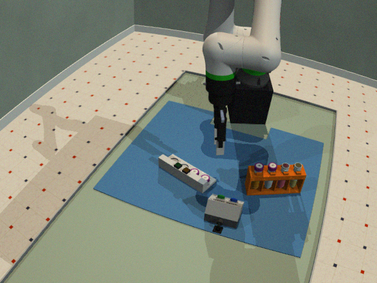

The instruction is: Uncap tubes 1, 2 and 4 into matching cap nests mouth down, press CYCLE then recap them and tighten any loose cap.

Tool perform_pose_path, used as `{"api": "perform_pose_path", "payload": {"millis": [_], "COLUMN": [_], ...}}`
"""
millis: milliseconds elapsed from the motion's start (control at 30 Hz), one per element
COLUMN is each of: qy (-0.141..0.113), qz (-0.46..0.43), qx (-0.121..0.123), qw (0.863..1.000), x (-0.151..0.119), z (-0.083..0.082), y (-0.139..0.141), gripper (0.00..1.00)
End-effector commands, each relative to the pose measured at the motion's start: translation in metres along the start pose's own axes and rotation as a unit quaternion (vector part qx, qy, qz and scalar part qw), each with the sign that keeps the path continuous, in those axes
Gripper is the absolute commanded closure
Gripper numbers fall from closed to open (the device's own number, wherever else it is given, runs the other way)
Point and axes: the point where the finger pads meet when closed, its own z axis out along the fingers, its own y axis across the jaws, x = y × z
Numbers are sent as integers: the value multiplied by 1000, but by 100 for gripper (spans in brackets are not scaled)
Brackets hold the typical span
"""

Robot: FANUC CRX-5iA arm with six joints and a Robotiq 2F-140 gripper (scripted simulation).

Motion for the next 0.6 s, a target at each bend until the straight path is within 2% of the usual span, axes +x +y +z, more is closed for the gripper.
{"api": "perform_pose_path", "payload": {"millis": [0, 100, 133, 200, 233, 267, 367, 567], "qy": [26, 27, 25, 27, 27, 27, 27, 27], "qz": [136, 180, 213, 221, 261, 274, 274, 274], "qx": [-7, -6, -5, -5, -4, -4, -4, -4], "qw": [990, 983, 977, 975, 965, 961, 961, 961], "x": [-24, -31, -39, -39, -47, -54, -62, -101], "z": [1, 1, 2, 2, 2, 3, 3, 6], "y": [-10, -13, -16, -16, -20, -23, -26, -42], "gripper": [65, 65, 65, 65, 65, 65, 65, 65]}}
